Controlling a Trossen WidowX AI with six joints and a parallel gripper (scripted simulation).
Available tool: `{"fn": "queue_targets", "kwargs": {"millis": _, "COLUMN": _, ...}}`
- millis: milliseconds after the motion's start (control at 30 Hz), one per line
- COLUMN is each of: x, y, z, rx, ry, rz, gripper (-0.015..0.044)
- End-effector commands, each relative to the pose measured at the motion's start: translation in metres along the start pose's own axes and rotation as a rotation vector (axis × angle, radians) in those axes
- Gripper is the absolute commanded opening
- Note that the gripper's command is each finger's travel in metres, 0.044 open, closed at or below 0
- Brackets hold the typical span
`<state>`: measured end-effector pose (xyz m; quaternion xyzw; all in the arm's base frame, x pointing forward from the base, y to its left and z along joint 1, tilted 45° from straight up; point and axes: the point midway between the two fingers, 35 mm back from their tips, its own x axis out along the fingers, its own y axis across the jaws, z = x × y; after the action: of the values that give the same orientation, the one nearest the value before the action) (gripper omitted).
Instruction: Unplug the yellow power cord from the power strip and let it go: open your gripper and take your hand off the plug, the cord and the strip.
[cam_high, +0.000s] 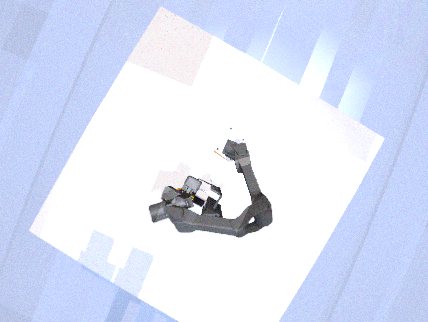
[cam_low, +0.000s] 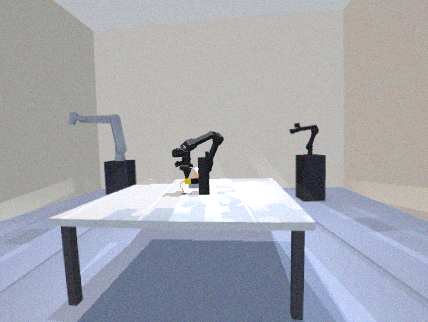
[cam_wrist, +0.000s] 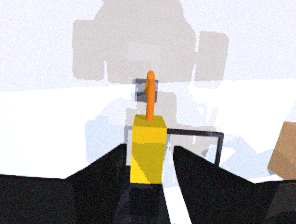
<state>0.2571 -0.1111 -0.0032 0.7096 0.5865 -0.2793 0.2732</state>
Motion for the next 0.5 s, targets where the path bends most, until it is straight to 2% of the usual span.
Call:
{"fn": "queue_targets", "kwargs": {"millis": 0, "x": 0.0065, "y": -0.0005, "z": -0.0012, "rx": 0.004, "ry": 0.006, "rz": -0.001, "gripper": 0.0160}}
{"fn": "queue_targets", "kwargs": {"millis": 100, "x": 0.0076, "y": -0.0005, "z": -0.0012, "rx": 0.004, "ry": 0.006, "rz": -0.001, "gripper": 0.0160}}
{"fn": "queue_targets", "kwargs": {"millis": 200, "x": 0.0050, "y": -0.0004, "z": -0.0005, "rx": 0.000, "ry": 0.001, "rz": -0.002, "gripper": 0.0081}}
{"fn": "queue_targets", "kwargs": {"millis": 467, "x": 0.0050, "y": -0.0004, "z": -0.0005, "rx": 0.000, "ry": 0.001, "rz": -0.002, "gripper": 0.0028}}
